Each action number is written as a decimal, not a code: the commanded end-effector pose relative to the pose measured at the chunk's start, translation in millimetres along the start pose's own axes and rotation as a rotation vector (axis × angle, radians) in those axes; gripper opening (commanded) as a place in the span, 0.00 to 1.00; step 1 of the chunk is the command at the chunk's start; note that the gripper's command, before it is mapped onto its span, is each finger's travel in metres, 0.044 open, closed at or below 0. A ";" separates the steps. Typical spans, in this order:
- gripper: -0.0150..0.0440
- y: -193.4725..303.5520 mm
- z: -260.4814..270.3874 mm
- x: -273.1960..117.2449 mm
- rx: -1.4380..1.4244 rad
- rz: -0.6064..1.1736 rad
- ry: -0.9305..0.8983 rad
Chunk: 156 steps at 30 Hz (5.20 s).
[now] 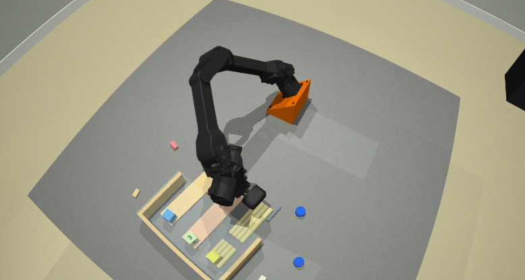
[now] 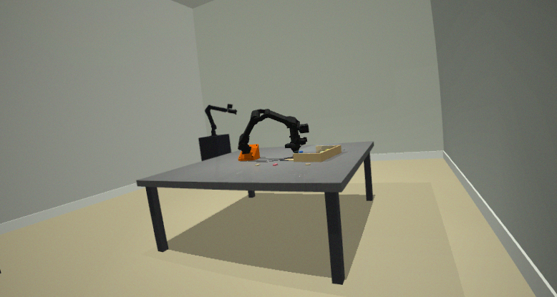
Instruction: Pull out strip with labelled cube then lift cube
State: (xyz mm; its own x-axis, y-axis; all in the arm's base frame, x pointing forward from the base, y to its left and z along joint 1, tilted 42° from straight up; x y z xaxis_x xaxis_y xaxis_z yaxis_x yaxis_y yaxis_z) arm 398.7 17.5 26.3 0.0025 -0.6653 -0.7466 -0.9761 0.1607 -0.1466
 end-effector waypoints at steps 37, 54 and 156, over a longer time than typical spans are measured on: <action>0.25 -2.2 0.1 5.2 -0.004 0.000 0.005; 0.25 -0.6 1.5 6.4 -0.004 0.000 0.004; 0.25 152.5 4.9 9.6 -0.011 0.008 0.004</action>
State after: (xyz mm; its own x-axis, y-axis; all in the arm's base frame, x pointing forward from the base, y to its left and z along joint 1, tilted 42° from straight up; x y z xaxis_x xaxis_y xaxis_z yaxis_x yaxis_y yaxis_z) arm 263.1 42.6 -0.2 0.0280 -0.6669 -0.7446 -0.9762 0.1419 -0.1638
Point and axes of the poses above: the point midway between the two fingers, 35 mm back from their tips, its own x axis out along the fingers, its own z axis across the jaws, y = z × x, the point moved 6 cm from there along -x, back along the fingers
